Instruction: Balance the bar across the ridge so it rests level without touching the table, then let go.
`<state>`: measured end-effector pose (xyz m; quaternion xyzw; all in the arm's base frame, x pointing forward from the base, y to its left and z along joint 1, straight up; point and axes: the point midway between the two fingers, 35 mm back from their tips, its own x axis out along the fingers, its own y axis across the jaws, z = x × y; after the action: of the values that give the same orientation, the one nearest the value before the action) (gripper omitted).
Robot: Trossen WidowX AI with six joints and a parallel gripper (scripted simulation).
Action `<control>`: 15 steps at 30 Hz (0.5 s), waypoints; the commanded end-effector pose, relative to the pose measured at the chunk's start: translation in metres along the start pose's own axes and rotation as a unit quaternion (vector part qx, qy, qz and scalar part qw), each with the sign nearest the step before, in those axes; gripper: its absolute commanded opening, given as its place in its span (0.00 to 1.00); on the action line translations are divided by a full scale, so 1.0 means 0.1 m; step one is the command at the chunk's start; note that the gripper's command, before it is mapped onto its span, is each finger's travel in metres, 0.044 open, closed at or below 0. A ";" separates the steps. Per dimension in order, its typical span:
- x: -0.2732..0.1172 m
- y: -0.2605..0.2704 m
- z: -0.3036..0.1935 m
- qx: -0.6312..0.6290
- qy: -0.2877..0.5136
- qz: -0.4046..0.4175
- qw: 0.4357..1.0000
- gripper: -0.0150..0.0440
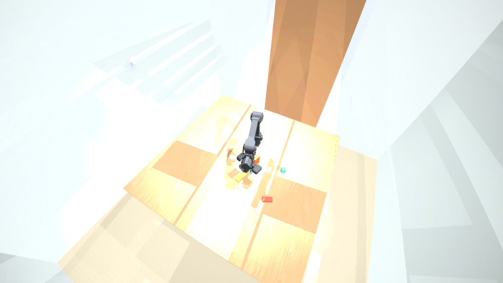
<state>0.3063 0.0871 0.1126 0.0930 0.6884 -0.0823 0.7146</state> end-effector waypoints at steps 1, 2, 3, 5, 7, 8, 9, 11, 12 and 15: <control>0.00 0.00 0.00 0.000 0.000 0.000 1.000 0.54; 0.00 0.00 0.00 0.000 0.000 0.000 1.000 0.54; 0.00 0.00 0.00 0.000 0.000 0.000 1.000 0.55; 0.00 0.00 0.00 0.000 0.000 0.000 1.000 0.55; 0.00 0.00 0.00 0.000 0.000 0.000 1.000 0.55; 0.00 0.00 0.00 0.000 0.000 0.000 1.000 0.55; 0.00 0.00 0.00 0.000 0.000 0.000 1.000 0.55; 0.00 0.00 0.00 0.000 0.000 0.000 1.000 0.55; 0.00 0.00 0.00 0.000 0.000 0.000 1.000 0.55; 0.00 0.00 0.00 0.000 0.000 0.000 1.000 0.57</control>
<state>0.3063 0.0871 0.1126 0.0931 0.6884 -0.0823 0.7146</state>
